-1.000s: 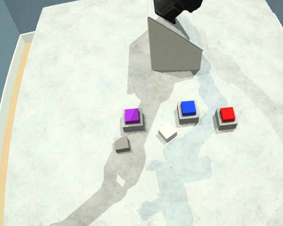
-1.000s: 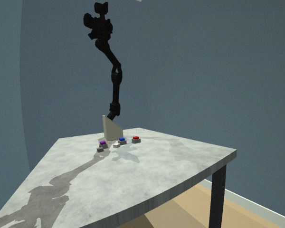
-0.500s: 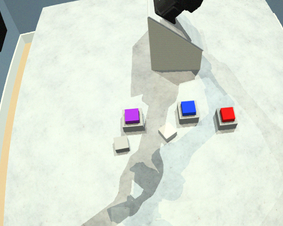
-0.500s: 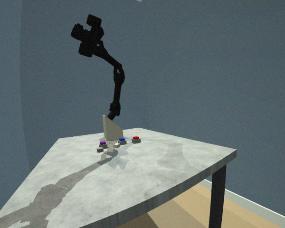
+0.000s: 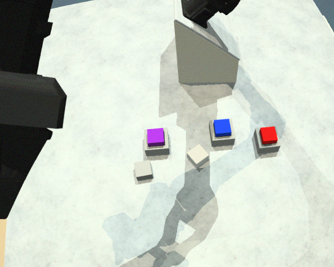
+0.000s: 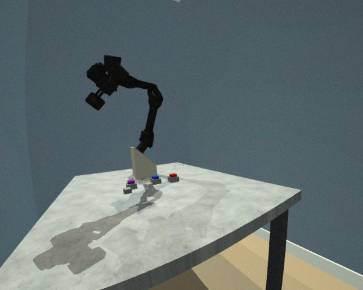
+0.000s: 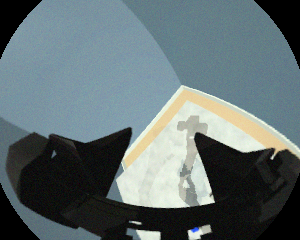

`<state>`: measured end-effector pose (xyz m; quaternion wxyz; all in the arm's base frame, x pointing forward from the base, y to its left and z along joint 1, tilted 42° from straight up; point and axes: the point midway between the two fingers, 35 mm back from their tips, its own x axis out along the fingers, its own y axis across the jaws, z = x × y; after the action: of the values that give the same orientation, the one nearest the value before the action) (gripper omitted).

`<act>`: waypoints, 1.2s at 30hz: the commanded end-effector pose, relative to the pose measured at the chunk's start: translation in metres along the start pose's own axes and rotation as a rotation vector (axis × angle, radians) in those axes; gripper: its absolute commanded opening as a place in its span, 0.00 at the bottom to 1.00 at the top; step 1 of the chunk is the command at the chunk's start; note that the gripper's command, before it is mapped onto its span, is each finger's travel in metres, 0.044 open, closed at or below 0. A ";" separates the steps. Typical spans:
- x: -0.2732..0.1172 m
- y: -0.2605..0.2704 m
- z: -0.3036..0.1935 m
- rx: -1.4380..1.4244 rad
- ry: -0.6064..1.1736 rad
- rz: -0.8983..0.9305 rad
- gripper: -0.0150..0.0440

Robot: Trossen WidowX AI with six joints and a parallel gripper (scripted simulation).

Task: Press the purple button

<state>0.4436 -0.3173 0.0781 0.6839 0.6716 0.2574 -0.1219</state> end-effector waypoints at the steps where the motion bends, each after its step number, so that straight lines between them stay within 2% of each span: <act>1: 0.012 -0.056 -0.050 -0.195 0.120 -0.152 0.93; 13: -0.008 -0.156 -0.167 -0.618 0.521 -0.324 0.93; 24: -0.069 -0.217 -0.277 -0.950 1.006 -0.244 0.93; 32: -0.070 -0.218 -0.278 -0.954 1.012 -0.242 0.93; 36: -0.047 -0.241 -0.302 -0.954 1.011 -0.242 0.75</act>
<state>0.2277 -0.0691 -0.0737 0.6922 0.2356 0.6358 0.2472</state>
